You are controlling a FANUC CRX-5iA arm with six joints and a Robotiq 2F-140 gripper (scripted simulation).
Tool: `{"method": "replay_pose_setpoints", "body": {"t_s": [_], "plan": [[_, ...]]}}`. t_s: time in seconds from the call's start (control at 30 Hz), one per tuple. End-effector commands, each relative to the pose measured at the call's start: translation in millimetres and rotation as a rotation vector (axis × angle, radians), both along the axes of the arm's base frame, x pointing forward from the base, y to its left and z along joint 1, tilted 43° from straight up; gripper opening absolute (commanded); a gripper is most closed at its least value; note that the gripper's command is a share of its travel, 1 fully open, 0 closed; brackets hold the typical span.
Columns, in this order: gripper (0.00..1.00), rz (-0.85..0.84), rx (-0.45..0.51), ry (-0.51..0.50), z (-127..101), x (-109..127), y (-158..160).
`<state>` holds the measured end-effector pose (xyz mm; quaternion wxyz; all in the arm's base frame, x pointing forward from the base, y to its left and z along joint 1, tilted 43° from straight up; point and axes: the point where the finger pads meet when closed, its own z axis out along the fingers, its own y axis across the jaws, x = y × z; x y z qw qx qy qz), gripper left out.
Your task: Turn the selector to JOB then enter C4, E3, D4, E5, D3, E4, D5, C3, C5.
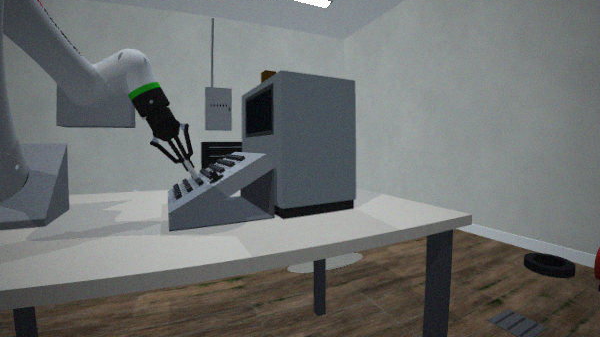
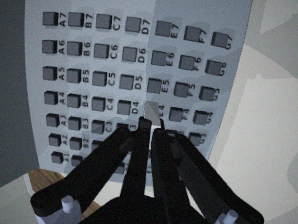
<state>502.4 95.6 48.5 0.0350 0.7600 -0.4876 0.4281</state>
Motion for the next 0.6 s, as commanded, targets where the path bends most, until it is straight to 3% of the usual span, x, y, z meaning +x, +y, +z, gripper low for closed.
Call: {"method": "replay_pose_setpoints", "body": {"t_s": [0.0,0.57], "plan": [[0.0,0.0,0.0,0.0,-0.6,0.7,-0.2],[0.0,0.0,0.0,0.0,-1.7,1.8,-1.0]]}}
